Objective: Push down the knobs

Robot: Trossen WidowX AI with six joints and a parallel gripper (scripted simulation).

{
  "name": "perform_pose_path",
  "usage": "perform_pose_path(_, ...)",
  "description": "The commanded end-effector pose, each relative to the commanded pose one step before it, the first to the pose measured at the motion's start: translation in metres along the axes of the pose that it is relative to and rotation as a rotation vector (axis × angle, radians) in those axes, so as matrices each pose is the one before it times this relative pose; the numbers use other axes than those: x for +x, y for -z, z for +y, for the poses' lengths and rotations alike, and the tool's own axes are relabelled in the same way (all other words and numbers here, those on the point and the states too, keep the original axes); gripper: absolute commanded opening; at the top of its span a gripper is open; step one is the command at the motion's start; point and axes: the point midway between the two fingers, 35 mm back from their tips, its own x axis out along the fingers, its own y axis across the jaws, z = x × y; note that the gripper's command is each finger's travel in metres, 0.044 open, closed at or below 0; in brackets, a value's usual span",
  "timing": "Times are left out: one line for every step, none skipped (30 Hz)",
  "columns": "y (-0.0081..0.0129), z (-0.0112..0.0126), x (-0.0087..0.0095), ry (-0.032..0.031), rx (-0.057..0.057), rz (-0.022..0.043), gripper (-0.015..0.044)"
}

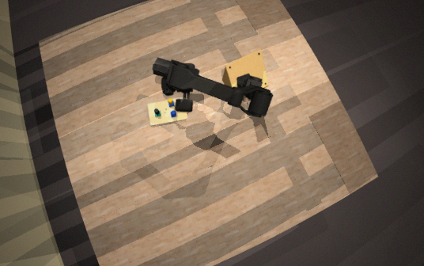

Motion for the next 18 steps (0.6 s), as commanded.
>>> perform_pose_path(0.04088,-0.01354,0.00389,0.00113,-0.0046,0.00753,0.044)
perform_pose_path(0.00569,-0.00158,0.00094,-0.00069,-0.0001,0.00076,0.044)
perform_pose_path(0.0019,-0.00051,0.00034,-0.00024,-0.0001,0.00026,0.044)
perform_pose_path(0.0,0.0,0.0,0.0,0.0,0.0,0.044)
perform_pose_path(0.0,0.0,0.0,0.0,0.0,0.0,0.044)
perform_pose_path(0.0,0.0,0.0,0.0,0.0,0.0,0.044)
perform_pose_path(0.0,0.0,0.0,0.0,0.0,0.0,0.044)
perform_pose_path(0.0,0.0,0.0,0.0,0.0,0.0,0.044)
perform_pose_path(0.0,0.0,0.0,0.0,0.0,0.0,0.044)
perform_pose_path(0.0,0.0,0.0,0.0,0.0,0.0,0.044)
perform_pose_path(0.0,0.0,0.0,0.0,0.0,0.0,0.044)
perform_pose_path(0.0,0.0,0.0,0.0,0.0,0.0,0.044)
perform_pose_path(0.0,0.0,0.0,0.0,0.0,0.0,0.044)
perform_pose_path(0.0,0.0,0.0,0.0,0.0,0.0,0.044)
perform_pose_path(0.0,0.0,0.0,0.0,0.0,0.0,0.044)
perform_pose_path(0.0,0.0,0.0,0.0,0.0,0.0,0.044)
perform_pose_path(0.0,0.0,0.0,0.0,0.0,0.0,0.044)
perform_pose_path(0.0,0.0,0.0,0.0,0.0,0.0,0.044)
